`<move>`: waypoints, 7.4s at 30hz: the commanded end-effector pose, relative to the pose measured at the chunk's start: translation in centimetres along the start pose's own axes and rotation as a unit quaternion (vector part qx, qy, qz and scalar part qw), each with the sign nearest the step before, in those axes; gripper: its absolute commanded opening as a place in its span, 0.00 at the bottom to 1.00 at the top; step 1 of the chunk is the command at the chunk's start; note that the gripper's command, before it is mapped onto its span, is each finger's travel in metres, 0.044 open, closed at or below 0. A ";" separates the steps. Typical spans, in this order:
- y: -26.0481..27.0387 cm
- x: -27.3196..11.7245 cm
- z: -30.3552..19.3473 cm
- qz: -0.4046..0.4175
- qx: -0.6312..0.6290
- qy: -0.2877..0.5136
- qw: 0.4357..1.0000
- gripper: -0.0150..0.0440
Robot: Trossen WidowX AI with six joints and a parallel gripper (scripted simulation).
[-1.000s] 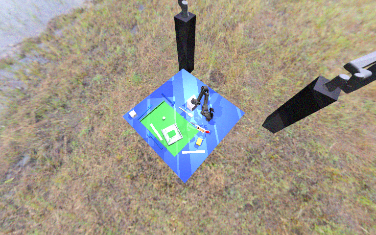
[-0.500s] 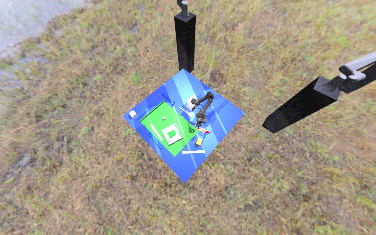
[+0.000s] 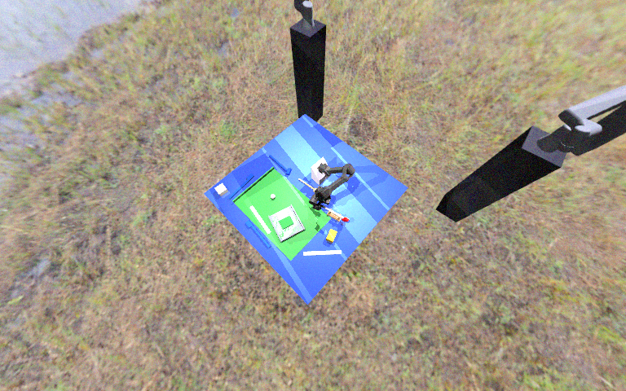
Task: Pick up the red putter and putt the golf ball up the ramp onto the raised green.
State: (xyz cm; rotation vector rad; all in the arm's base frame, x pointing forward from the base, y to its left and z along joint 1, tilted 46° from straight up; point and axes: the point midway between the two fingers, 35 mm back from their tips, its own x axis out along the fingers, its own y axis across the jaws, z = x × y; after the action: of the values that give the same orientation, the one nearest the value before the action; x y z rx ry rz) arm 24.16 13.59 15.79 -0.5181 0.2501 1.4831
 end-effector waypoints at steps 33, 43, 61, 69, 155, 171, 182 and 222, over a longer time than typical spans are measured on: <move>-0.8 4.2 -3.2 -0.002 -0.013 0.013 1.000 1.00; -0.8 5.6 -3.6 -0.002 -0.012 0.012 1.000 1.00; -0.8 5.4 -3.3 -0.001 -0.016 0.009 1.000 0.29; -0.8 5.2 -3.3 -0.001 -0.016 0.010 1.000 0.25; 7.9 -15.7 -33.5 -0.135 0.848 0.074 0.507 0.25; 7.8 -11.8 -34.7 -0.135 0.848 0.073 0.507 0.25; 7.8 -10.5 -35.2 -0.135 0.848 0.073 0.507 0.25; 9.3 -9.5 -37.9 -0.132 0.850 0.072 0.506 0.25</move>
State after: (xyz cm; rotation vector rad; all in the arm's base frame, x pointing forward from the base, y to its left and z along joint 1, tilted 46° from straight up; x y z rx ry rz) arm 19.95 -12.76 -14.25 0.9487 1.4690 0.3023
